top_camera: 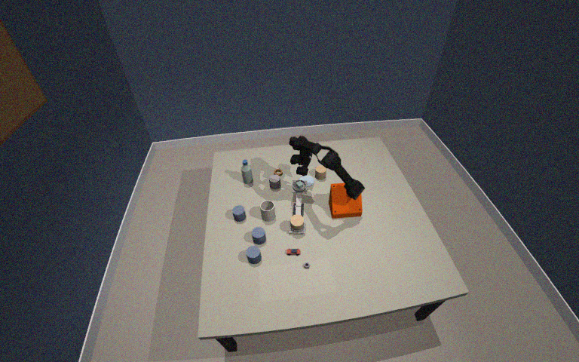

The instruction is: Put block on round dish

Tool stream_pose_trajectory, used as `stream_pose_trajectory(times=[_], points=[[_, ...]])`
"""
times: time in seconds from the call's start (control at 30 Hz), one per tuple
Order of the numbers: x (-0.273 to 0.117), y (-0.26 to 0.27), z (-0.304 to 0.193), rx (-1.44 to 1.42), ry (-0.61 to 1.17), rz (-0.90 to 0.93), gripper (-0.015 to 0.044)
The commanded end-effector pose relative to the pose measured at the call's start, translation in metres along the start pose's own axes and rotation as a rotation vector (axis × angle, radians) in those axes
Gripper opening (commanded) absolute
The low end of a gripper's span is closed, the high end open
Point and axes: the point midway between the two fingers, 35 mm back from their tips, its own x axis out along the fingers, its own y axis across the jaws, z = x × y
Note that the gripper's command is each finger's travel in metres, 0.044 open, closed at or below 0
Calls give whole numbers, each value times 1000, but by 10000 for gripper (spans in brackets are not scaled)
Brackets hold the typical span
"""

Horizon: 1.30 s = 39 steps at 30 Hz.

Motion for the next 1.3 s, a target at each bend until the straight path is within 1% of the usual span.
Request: stream_pose_trajectory(times=[0.0,0.63,0.87,1.0,1.27], points=[[-4,12,4,127,-5,6,260],[-10,68,15,778,19,39,260],[-11,70,15,801,20,40,260],[3,71,15,801,20,41,260],[12,71,15,801,20,41,260]])
